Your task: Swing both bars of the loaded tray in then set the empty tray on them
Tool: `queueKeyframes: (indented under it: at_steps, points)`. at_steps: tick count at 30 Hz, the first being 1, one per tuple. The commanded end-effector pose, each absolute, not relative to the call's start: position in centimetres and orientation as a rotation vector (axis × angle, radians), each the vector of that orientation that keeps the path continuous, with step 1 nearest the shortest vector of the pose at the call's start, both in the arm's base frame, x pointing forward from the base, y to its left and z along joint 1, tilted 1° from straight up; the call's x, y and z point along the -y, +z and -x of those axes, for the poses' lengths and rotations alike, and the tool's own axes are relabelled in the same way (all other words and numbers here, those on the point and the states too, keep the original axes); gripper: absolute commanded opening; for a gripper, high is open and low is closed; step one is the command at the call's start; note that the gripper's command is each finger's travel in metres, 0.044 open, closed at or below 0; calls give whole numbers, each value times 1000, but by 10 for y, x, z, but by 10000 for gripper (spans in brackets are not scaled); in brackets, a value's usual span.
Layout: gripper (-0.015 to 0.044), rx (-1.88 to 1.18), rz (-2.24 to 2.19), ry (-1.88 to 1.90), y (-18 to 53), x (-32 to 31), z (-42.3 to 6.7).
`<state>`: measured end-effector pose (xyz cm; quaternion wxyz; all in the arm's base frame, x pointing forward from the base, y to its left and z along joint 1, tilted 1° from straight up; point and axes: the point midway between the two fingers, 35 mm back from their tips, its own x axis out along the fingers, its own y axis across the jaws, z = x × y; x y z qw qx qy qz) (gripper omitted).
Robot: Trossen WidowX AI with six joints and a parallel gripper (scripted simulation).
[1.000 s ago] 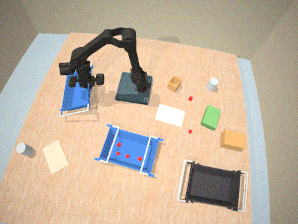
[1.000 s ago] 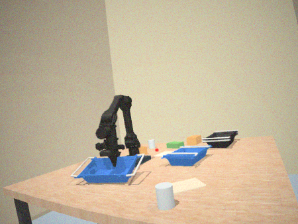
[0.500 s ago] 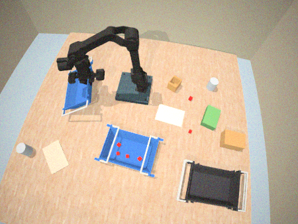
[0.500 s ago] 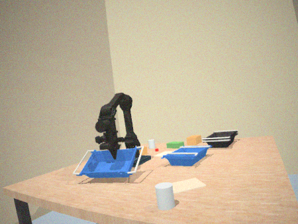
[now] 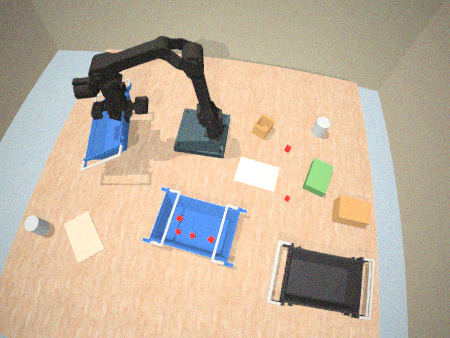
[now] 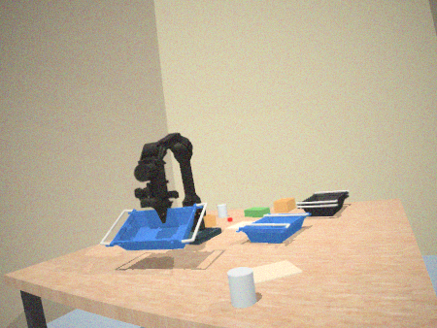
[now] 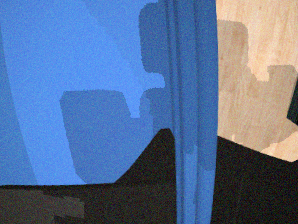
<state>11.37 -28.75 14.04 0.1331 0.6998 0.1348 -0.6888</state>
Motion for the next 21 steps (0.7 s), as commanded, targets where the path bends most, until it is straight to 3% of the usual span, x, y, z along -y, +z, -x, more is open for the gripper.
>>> queueKeyframes:
  at_steps: [1,21]
  points:
    - [0,-369,-2025,-1980,160,296,-117]
    - [0,-368,-2024,-1980,201,307,-121]
